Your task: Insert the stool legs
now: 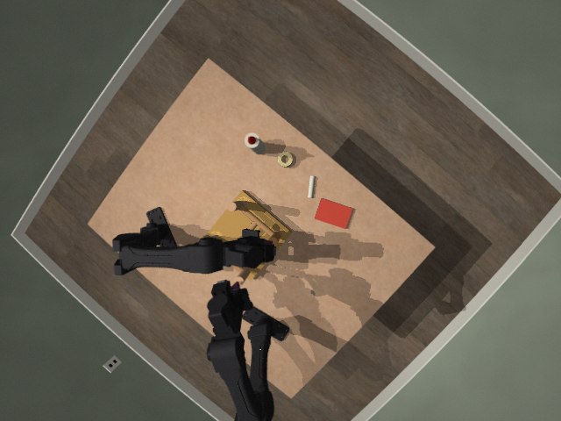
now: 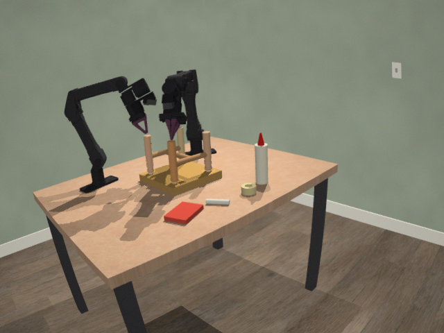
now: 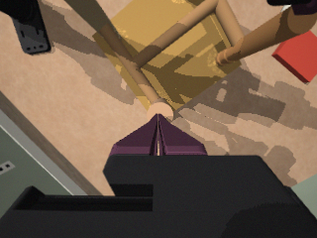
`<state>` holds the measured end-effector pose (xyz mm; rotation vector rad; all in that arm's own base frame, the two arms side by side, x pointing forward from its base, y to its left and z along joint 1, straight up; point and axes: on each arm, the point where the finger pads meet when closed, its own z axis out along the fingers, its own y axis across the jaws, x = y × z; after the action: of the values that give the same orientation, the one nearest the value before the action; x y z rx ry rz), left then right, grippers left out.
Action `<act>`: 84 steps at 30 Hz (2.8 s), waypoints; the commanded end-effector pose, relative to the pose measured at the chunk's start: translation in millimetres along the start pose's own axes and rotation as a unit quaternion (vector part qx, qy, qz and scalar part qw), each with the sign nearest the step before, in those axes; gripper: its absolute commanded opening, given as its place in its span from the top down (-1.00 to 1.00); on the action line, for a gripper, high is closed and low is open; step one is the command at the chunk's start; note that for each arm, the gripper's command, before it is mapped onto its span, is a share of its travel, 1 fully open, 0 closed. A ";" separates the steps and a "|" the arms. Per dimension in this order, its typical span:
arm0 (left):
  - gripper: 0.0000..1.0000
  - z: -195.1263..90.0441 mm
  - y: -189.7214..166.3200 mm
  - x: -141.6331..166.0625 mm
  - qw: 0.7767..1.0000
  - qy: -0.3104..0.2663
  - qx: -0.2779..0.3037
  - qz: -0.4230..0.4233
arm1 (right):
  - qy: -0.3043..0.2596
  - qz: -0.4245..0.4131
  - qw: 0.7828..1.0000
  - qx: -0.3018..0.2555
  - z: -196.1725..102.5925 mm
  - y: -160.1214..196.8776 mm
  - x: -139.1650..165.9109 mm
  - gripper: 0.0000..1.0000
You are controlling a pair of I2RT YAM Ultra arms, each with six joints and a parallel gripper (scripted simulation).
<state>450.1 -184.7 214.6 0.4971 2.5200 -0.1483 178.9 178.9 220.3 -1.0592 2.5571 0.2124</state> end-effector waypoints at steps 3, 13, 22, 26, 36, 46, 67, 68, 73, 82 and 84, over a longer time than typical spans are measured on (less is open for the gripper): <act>1.00 14.0 0.1 22.3 0.999 0.041 0.000 0.000 | 0.045 0.000 0.999 0.000 13.7 0.0 16.6 1.00; 1.00 20.2 -0.1 32.1 0.998 0.059 0.000 0.001 | 0.065 0.000 0.998 0.000 21.7 0.1 25.5 1.00; 1.00 34.9 0.0 61.7 0.994 0.111 0.000 0.001 | 0.098 0.000 0.995 0.000 31.0 0.6 40.3 1.00; 1.00 47.1 0.0 79.2 0.991 0.135 0.001 0.001 | 0.122 0.000 0.993 0.001 34.8 1.3 49.9 1.00; 1.00 24.8 -0.6 43.6 0.997 0.079 0.002 0.000 | 0.084 0.000 0.996 0.003 25.4 -1.2 32.1 1.00; 1.00 -6.6 -0.5 4.1 1.000 0.006 0.001 0.002 | 0.037 0.000 0.999 0.008 9.1 -3.4 15.4 1.00; 1.00 -5.0 -0.5 15.9 1.000 0.025 0.001 0.003 | 0.029 0.000 1.000 0.008 4.1 -3.4 15.1 1.00; 1.00 -6.7 -0.5 15.8 1.000 0.024 0.001 0.003 | 0.029 0.000 1.000 0.008 4.1 -3.4 15.1 1.00; 1.00 -5.4 -0.5 19.8 0.999 0.033 0.002 0.002 | 0.029 0.000 1.000 0.008 4.1 -3.4 15.1 1.00; 1.00 -26.0 1.3 23.3 0.999 0.041 0.001 0.001 | 0.029 0.000 1.000 0.008 4.1 -3.4 15.1 1.00; 1.00 -34.8 2.2 21.8 0.999 0.040 0.001 0.000 | 0.029 0.000 1.000 0.008 4.1 -3.4 15.1 1.00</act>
<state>423.1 -174.6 194.7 0.5235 2.6428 -0.1269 174.4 170.5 203.1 -1.0817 2.6273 0.1531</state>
